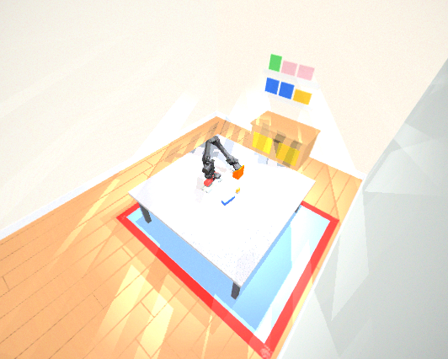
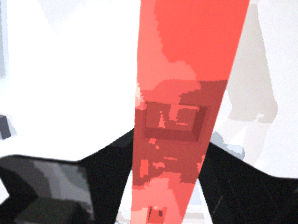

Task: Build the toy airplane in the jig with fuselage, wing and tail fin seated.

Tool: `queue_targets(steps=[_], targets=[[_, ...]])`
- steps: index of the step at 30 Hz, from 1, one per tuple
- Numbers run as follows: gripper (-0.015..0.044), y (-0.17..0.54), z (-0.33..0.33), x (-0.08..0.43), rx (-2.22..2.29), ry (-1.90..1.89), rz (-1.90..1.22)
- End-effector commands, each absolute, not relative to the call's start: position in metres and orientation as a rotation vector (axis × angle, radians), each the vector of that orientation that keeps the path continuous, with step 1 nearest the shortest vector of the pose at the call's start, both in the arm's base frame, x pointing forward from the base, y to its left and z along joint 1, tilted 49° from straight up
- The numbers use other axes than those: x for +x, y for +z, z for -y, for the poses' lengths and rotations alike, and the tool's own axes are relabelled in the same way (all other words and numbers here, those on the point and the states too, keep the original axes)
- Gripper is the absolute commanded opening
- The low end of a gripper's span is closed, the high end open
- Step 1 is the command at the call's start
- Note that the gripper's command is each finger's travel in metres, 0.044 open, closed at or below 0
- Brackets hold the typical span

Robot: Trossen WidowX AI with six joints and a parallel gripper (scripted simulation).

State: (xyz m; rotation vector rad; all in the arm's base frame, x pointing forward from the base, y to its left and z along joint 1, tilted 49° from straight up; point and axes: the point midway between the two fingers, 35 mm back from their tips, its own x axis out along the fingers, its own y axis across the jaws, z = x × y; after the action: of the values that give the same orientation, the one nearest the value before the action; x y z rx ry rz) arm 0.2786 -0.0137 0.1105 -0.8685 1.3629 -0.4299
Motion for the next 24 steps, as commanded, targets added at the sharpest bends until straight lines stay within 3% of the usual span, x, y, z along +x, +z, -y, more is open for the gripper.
queue_targets(steps=[1, 24], targets=[[0.0195, 0.111, 0.014, 0.279, -0.876, -0.430, -1.360], [0.0195, 0.089, 0.040, 0.287, -0.877, -0.431, -1.359]])
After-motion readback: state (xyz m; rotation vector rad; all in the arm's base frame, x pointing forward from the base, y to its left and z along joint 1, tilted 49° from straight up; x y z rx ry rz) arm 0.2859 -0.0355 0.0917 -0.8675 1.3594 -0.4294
